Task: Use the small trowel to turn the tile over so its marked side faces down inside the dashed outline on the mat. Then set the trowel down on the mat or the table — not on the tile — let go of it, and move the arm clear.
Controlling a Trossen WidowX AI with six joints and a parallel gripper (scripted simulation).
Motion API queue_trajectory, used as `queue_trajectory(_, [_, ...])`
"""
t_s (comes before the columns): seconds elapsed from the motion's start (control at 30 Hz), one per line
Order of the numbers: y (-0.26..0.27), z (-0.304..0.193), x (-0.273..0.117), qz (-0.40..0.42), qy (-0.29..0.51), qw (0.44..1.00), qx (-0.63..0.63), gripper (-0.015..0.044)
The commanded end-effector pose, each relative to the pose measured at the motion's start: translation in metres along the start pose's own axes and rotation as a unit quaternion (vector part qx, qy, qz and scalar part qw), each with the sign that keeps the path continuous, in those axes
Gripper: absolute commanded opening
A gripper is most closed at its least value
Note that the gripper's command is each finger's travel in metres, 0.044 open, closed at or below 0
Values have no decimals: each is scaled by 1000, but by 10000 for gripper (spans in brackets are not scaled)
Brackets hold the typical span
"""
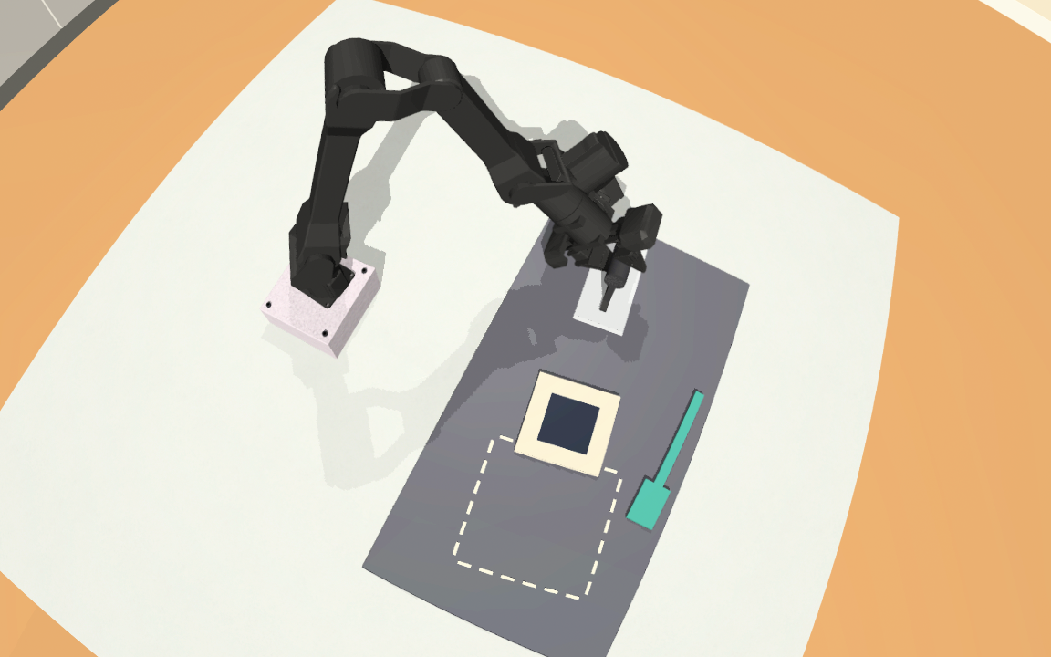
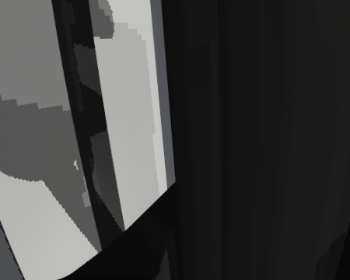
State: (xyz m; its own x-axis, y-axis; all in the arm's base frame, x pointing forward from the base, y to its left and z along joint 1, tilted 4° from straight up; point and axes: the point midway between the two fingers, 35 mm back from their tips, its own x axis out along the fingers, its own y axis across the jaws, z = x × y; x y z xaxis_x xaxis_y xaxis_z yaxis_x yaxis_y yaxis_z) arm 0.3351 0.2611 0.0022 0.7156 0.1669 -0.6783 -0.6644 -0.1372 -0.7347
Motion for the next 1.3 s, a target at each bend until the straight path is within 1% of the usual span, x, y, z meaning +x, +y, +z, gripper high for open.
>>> queue_trajectory(0.0, [0,0,1,0,-1,1000,-1,109])
queue_trajectory(0.53, [0,0,1,0,-1,1000,-1,2])
queue_trajectory(0.63, [-7,1,-4,0,-1,1000,-1,0])
queue_trajectory(0.93, [-46,0,-37,0,0,1000,-2,0])
queue_trajectory(1.27, [-46,0,-38,0,0,1000,-2,0])
